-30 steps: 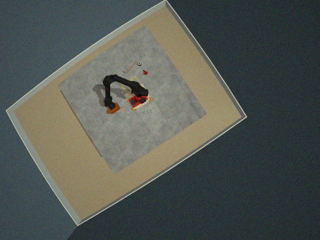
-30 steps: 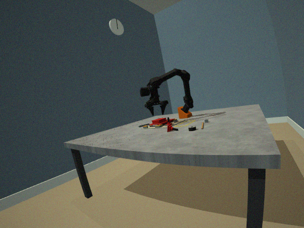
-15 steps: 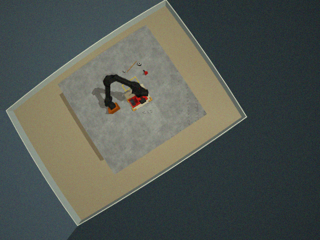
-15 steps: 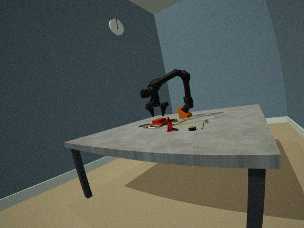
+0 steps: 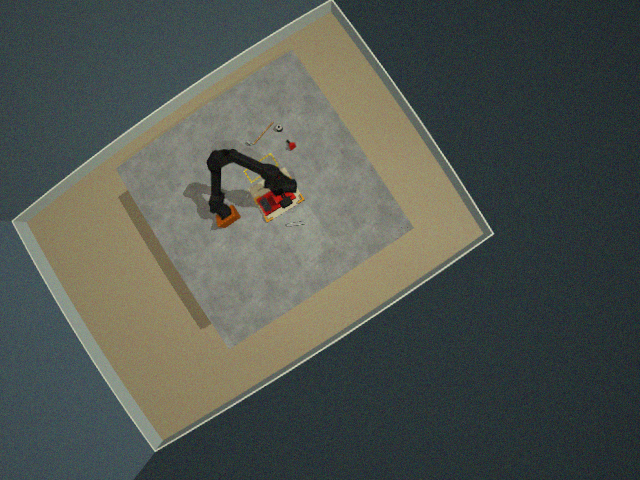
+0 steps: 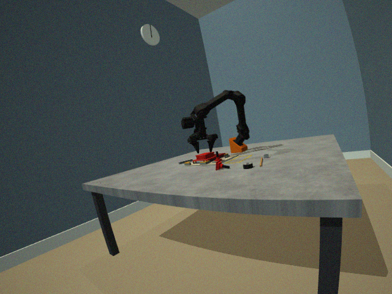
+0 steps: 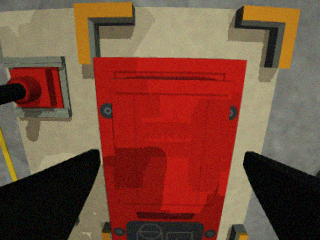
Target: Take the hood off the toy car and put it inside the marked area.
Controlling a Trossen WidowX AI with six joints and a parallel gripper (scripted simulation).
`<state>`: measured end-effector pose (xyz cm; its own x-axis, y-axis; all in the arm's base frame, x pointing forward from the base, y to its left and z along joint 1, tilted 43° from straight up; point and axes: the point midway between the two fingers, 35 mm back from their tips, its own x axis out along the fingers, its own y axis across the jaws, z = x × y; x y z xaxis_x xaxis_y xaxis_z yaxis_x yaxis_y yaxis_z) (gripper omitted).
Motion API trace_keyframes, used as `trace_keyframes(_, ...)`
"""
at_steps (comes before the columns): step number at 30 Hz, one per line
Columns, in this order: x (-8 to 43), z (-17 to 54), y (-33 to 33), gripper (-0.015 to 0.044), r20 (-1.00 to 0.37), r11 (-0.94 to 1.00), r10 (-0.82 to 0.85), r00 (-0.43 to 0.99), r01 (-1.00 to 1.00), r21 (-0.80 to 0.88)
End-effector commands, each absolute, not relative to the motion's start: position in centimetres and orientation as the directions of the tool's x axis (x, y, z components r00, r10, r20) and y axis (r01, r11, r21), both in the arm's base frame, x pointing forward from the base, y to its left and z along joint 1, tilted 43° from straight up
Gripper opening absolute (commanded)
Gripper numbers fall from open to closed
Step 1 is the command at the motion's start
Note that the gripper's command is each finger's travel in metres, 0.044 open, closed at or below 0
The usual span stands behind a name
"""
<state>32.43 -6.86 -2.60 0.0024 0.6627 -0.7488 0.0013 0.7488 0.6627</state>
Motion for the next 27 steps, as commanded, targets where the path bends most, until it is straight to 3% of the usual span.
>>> trace_keyframes(1,32.19,-2.88,-6.48,0.044,-0.744,0.744,0.668,-0.003,0.01,0.668)
trace_keyframes(27,32.21,-3.67,-5.78,0.044,-0.744,0.744,0.668,-0.003,0.01,0.668)
